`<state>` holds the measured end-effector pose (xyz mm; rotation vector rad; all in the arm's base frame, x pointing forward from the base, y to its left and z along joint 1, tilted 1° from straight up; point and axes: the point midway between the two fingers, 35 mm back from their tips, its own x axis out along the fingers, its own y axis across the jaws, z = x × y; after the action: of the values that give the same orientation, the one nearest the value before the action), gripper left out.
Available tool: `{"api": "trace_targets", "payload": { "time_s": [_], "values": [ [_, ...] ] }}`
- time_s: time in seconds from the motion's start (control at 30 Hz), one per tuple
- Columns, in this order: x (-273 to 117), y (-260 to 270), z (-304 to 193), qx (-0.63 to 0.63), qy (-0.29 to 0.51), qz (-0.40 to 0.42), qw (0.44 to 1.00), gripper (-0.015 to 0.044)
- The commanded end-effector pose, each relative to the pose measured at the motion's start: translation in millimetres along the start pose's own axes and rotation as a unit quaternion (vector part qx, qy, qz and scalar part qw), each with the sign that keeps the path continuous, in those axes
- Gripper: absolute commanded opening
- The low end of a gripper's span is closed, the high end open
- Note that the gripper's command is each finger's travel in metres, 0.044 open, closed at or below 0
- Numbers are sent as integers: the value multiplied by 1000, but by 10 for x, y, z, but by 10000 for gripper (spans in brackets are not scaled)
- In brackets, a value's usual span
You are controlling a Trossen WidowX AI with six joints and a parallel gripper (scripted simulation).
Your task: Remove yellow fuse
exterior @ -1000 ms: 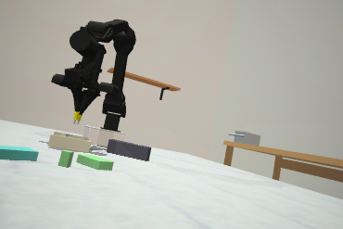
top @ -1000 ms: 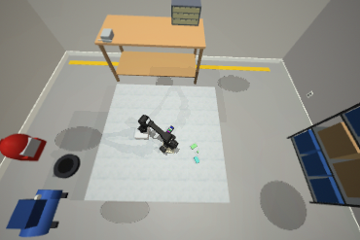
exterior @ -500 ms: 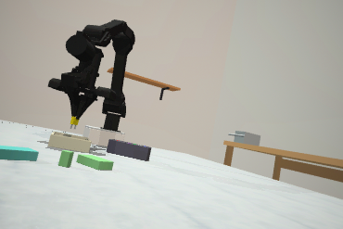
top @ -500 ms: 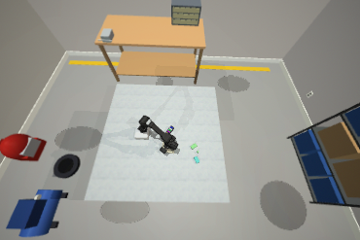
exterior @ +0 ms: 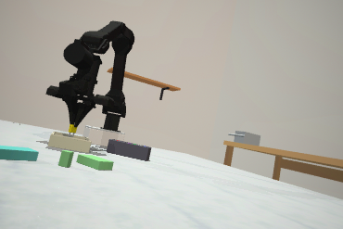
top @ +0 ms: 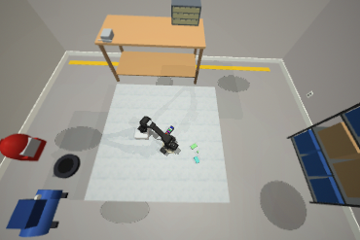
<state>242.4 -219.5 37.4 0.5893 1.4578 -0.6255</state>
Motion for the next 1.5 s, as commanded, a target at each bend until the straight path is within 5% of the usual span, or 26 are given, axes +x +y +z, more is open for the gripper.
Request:
{"api": "trace_targets", "payload": {
  "time_s": [0.0,0.4,0.53,1.47],
  "values": [
    [0,0,0,0,0,0,1000,26],
    [-29,0,1,0,0,0,1000,330],
    [-373,1,-12,-1,2,1,1000,330],
    [-371,-2,-8,-1,1,0,1000,330]
  ]
}}
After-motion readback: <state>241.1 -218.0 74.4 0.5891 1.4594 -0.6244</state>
